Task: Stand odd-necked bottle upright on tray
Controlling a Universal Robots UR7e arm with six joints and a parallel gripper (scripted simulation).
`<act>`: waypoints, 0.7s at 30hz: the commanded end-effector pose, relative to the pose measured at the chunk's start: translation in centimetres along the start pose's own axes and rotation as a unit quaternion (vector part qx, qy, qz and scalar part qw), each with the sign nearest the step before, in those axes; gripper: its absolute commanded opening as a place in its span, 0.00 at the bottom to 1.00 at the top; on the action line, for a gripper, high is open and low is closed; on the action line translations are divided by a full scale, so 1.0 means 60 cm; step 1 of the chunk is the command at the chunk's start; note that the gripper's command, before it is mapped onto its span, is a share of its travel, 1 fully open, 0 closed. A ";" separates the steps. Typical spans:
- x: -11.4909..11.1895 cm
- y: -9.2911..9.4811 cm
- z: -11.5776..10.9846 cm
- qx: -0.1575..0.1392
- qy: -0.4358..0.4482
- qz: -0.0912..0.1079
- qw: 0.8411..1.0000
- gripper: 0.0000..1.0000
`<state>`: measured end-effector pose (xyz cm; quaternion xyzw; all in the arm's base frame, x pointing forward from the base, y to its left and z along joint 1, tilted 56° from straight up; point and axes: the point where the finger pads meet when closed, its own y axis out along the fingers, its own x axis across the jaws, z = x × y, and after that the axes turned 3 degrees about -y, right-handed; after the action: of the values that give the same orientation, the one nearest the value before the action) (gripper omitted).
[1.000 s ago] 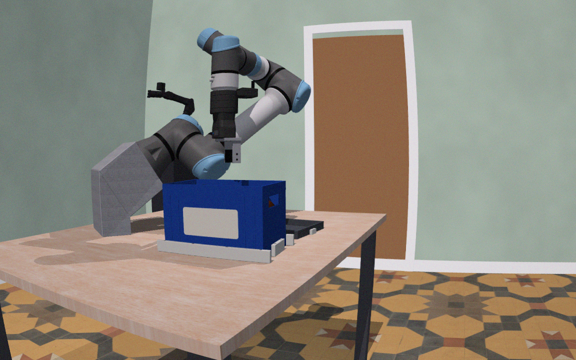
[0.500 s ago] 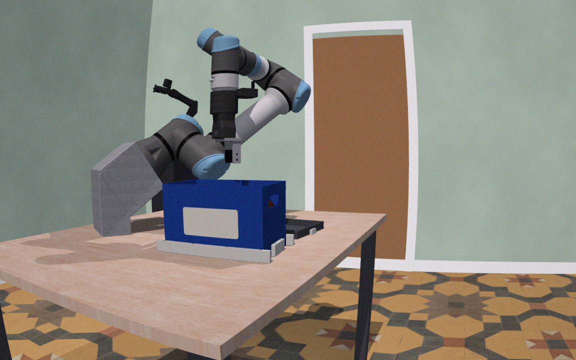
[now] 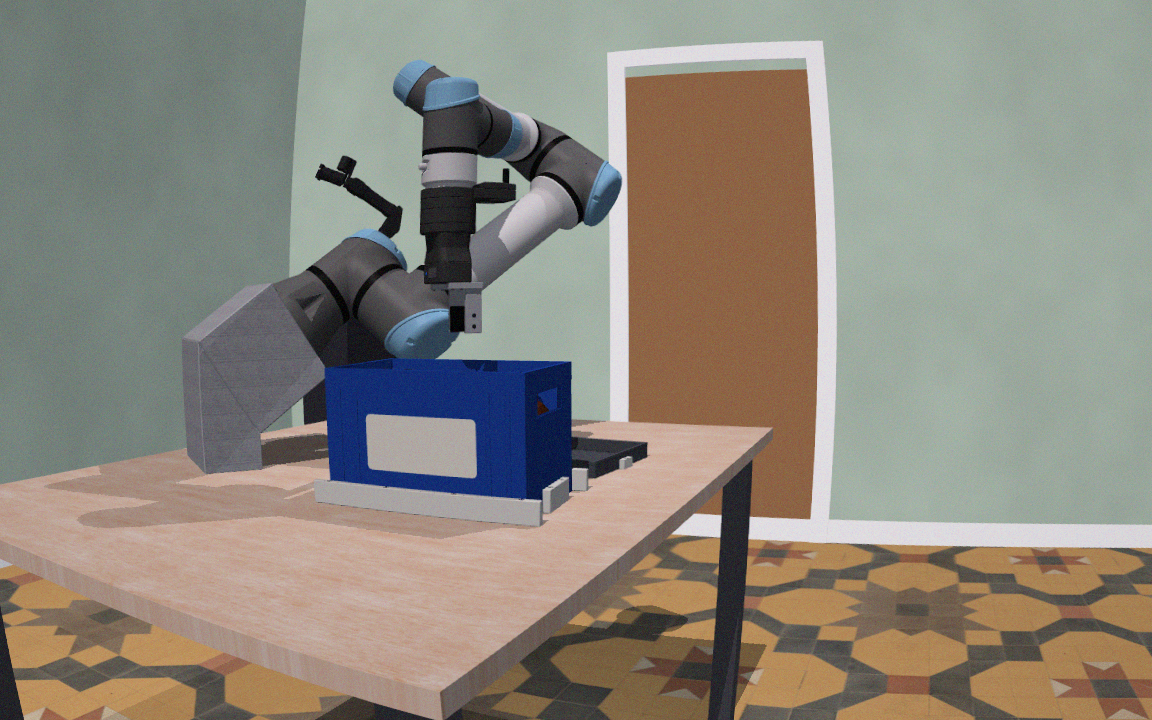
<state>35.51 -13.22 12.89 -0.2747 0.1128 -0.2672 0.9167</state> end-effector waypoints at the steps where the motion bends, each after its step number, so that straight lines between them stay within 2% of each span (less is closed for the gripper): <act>1: 0.000 0.008 0.000 0.000 0.000 0.000 1.000 1.00; 21: 0.000 0.044 0.000 0.000 0.000 0.000 1.000 1.00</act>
<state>36.52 -11.53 11.60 -0.2747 0.1128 -0.2672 0.9167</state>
